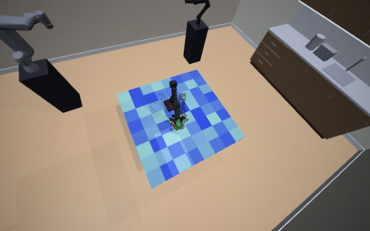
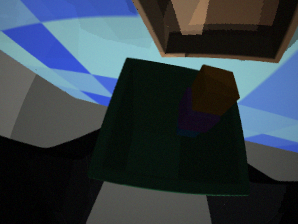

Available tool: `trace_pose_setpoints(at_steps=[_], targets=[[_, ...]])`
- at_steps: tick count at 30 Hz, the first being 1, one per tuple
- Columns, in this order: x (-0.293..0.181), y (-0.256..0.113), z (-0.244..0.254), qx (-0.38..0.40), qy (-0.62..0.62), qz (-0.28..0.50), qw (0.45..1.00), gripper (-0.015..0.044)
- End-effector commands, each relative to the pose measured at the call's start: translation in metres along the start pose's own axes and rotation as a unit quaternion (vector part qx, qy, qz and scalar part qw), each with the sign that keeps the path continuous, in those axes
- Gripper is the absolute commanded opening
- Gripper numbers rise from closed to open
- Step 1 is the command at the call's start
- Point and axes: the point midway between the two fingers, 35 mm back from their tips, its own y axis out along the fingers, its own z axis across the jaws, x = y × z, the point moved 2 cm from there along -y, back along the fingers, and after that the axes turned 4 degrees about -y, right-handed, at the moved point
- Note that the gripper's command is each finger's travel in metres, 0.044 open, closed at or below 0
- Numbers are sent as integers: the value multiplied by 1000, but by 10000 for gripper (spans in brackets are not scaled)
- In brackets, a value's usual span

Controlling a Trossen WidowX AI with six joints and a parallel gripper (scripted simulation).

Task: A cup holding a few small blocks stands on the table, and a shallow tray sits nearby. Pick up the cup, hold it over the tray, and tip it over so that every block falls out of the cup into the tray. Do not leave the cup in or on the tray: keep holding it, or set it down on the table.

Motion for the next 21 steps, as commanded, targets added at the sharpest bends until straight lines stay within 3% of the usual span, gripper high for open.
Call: trace_pose_setpoints(at_steps=[1, 21], targets=[[-2, 0, 1, 2, 24, 4, 1000, 0], [1, 6, 0, 14, 24, 66, 997, 0]])
